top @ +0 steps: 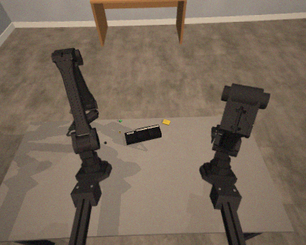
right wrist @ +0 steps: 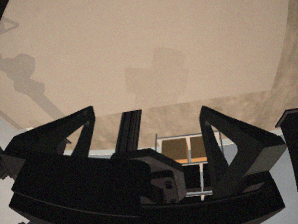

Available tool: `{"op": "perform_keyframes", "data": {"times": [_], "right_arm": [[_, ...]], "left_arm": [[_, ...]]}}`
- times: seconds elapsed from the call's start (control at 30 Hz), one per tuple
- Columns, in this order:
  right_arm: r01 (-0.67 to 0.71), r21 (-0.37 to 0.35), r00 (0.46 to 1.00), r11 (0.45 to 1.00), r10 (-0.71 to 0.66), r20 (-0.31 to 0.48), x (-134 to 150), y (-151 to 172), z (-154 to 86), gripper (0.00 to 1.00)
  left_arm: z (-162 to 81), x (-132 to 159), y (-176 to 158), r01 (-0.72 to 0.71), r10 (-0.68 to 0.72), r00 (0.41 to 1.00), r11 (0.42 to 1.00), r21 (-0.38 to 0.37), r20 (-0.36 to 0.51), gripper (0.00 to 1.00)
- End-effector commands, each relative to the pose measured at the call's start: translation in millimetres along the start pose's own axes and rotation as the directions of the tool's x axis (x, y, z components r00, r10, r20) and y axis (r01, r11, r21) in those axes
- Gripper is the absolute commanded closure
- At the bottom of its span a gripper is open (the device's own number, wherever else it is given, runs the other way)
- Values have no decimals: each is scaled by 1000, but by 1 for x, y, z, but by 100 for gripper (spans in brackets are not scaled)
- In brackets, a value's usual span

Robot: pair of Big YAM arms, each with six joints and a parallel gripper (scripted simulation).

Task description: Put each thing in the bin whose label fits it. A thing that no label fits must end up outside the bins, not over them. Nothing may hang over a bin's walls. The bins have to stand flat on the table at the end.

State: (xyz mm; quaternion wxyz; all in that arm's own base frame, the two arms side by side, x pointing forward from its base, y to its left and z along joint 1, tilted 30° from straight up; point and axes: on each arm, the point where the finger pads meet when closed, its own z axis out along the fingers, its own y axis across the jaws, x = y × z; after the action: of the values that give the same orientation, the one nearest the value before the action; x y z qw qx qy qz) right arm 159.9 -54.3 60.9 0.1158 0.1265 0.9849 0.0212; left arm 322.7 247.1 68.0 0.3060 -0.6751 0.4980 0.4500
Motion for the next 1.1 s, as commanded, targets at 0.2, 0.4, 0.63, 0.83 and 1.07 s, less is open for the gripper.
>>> {"op": "perform_keyframes", "data": {"times": [0.2,0.4,0.63,0.83,1.07], "right_arm": [[-14,4,1000,1000,13,25,-4,-2,-2,0],[-14,4,1000,1000,13,25,-4,-2,-2,0],[-14,4,1000,1000,13,25,-4,-2,-2,0],[-14,4,1000,1000,13,25,-4,-2,-2,0],[-14,4,1000,1000,13,25,-4,-2,-2,0]], "left_arm": [[-63,33,-1,-207,230,968,956,208,-95,0],[-97,55,2,-301,356,927,894,332,-120,0],[-139,82,11,-395,501,858,784,478,-113,0],[-180,108,24,-466,636,769,629,622,-67,0],[-213,128,40,-518,742,669,435,737,33,0]]}}
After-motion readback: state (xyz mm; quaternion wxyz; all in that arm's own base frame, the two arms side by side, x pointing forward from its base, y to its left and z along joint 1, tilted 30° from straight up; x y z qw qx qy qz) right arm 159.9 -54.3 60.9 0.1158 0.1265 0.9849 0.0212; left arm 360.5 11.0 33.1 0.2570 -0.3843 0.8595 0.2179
